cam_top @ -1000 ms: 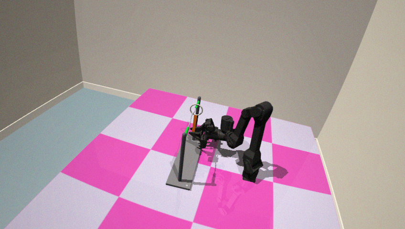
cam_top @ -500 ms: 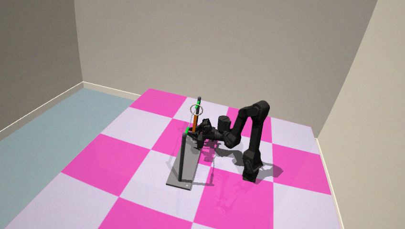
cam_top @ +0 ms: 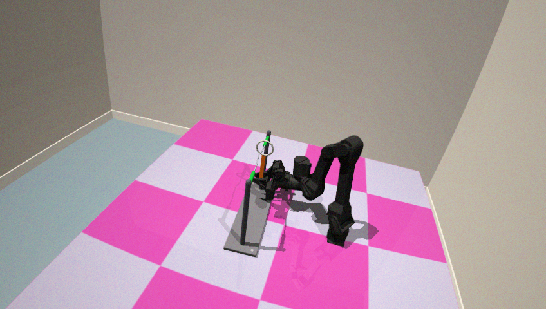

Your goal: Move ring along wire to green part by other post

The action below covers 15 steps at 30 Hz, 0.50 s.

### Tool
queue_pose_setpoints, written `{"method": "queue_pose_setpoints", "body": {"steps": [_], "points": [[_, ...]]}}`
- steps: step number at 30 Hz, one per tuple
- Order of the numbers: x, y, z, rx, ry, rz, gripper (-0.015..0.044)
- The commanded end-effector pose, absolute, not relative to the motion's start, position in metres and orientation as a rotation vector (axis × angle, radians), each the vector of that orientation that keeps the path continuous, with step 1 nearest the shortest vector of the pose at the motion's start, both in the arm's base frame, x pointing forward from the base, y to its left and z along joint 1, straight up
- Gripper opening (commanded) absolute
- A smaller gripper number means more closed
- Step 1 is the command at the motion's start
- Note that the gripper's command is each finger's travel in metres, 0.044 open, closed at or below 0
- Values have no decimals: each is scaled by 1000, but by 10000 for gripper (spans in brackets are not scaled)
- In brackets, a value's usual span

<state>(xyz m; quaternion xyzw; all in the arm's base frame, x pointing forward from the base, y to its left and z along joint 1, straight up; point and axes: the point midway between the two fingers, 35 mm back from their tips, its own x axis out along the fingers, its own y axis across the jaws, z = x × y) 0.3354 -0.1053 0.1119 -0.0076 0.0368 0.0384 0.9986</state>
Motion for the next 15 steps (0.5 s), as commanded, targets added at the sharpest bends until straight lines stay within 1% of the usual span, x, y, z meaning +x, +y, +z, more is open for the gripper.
{"method": "queue_pose_setpoints", "body": {"steps": [1,8,15], "points": [[335,-105,112,-15,74,77,29],[335,-105,112,-15,74,77,-150],[335,-105,112,-15,74,77,-150]]}}
